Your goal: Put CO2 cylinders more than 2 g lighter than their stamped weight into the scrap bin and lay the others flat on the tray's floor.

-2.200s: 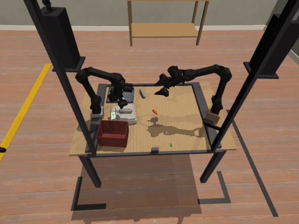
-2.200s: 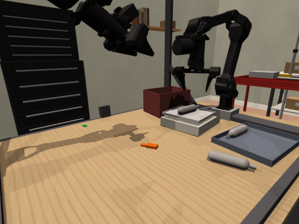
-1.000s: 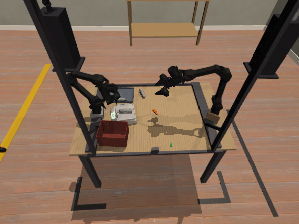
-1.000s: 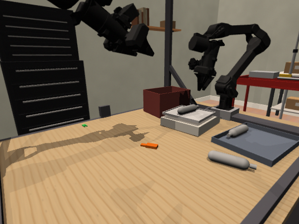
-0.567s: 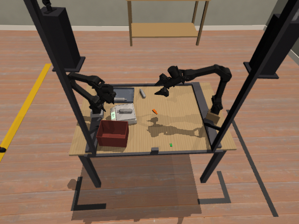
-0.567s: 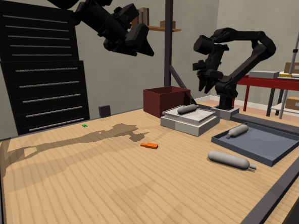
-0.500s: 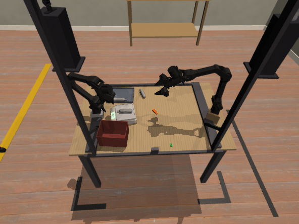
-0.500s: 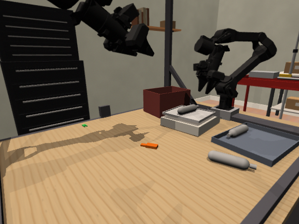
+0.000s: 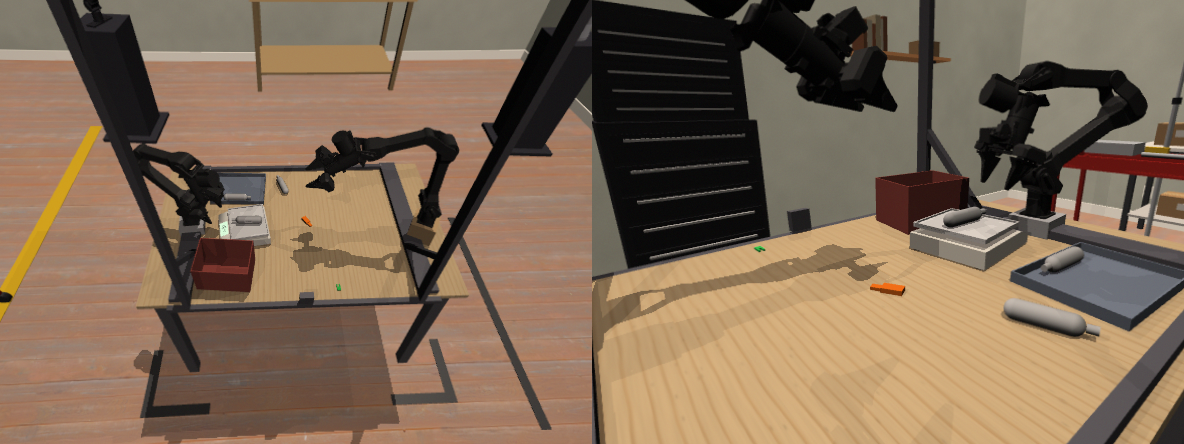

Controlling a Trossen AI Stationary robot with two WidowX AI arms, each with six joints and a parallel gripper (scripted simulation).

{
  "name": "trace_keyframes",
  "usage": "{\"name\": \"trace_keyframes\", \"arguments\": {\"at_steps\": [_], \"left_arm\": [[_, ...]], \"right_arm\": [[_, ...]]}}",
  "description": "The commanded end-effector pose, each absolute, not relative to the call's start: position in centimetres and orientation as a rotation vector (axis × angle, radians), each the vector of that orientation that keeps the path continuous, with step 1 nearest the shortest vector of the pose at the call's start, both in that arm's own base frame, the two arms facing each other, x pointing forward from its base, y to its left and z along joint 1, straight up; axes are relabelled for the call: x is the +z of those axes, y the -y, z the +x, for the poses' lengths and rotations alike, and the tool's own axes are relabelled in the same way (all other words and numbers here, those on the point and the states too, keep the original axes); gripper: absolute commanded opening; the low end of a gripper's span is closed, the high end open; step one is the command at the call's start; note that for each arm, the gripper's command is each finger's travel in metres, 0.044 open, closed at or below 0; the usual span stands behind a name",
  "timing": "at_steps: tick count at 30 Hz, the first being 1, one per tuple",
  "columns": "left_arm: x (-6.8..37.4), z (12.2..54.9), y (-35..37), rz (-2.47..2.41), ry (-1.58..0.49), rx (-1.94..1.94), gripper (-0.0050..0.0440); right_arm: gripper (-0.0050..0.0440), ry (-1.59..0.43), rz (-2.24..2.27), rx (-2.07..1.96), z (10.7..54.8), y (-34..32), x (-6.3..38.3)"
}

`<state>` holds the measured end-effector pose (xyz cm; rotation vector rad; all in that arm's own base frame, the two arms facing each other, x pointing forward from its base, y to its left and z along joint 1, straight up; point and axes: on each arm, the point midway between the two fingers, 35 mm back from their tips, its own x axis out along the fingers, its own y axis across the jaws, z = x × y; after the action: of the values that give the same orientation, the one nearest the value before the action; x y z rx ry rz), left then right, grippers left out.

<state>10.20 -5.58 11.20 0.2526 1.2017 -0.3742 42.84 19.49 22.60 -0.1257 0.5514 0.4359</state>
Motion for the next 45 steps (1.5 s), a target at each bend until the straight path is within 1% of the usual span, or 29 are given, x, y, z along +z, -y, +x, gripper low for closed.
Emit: {"name": "trace_keyframes", "arguments": {"at_steps": [1, 8, 15, 16, 27, 37, 39, 45], "left_arm": [[11.0, 10.2, 5.5, 0.252, -1.205, -0.361, 0.0440], [11.0, 10.2, 5.5, 0.252, -1.205, -0.360, 0.0440], [11.9, 10.9, 5.7, 0.370, -1.178, -0.439, 0.0272], [11.9, 11.0, 5.7, 0.410, -1.176, -0.468, 0.0255], [12.4, 12.6, 6.0, 0.819, -1.125, -0.746, 0.0255], [12.5, 14.2, 6.1, 1.185, -1.029, -1.022, 0.0255], [12.5, 14.2, 6.1, 1.185, -1.029, -1.022, 0.0255], [12.4, 15.4, 6.1, 1.433, -0.925, -1.236, 0.0255]], "right_arm": [[0.0440, -0.523, -0.119, 0.436, 42.8, -19.5, 23.8], [0.0440, -0.523, -0.119, 0.436, 42.8, -19.5, 23.8], [0.0440, -0.523, -0.119, 0.436, 42.8, -19.5, 23.8], [0.0440, -0.523, -0.119, 0.436, 42.8, -19.5, 23.8], [0.0440, -0.523, -0.119, 0.436, 42.8, -19.5, 23.8], [0.0440, -0.523, -0.119, 0.436, 42.8, -19.5, 23.8], [0.0440, -0.523, -0.119, 0.436, 42.8, -19.5, 23.8], [0.0440, -0.523, -0.119, 0.436, 42.8, -19.5, 23.8]]}}
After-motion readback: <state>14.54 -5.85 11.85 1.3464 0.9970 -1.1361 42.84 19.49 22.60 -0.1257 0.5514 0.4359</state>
